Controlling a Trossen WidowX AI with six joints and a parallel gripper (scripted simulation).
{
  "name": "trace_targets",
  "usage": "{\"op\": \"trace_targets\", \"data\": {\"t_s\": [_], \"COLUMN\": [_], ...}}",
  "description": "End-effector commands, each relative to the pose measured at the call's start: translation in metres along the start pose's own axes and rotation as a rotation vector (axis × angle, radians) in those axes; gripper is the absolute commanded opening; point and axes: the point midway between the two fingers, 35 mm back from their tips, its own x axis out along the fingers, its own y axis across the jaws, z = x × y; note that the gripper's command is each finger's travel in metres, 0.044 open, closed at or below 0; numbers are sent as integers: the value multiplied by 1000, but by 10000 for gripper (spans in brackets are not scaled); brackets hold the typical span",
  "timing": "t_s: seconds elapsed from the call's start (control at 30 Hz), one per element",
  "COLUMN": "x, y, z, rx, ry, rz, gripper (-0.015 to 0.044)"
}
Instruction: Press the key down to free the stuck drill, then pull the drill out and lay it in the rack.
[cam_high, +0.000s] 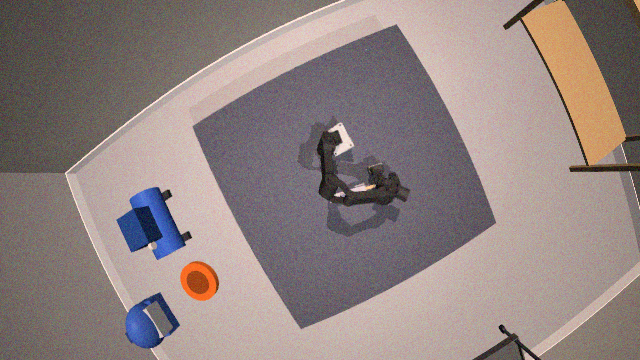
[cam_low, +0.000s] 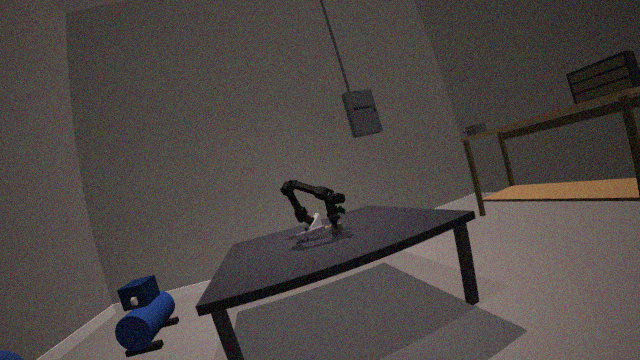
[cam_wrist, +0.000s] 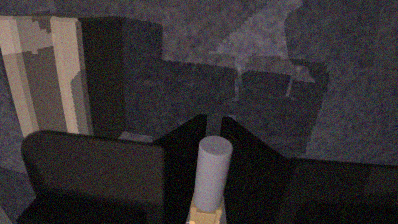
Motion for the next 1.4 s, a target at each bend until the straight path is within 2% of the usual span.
{"op": "trace_targets", "data": {"t_s": [0.0,0.5,1.37], "x": [0,2,6], "y": [0,0,-1], "z": [-1,-5,-15], "rx": [0,5,5], "ry": [0,-6,-5], "rz": [0,-2,-2], "gripper": [53,440,440]}}
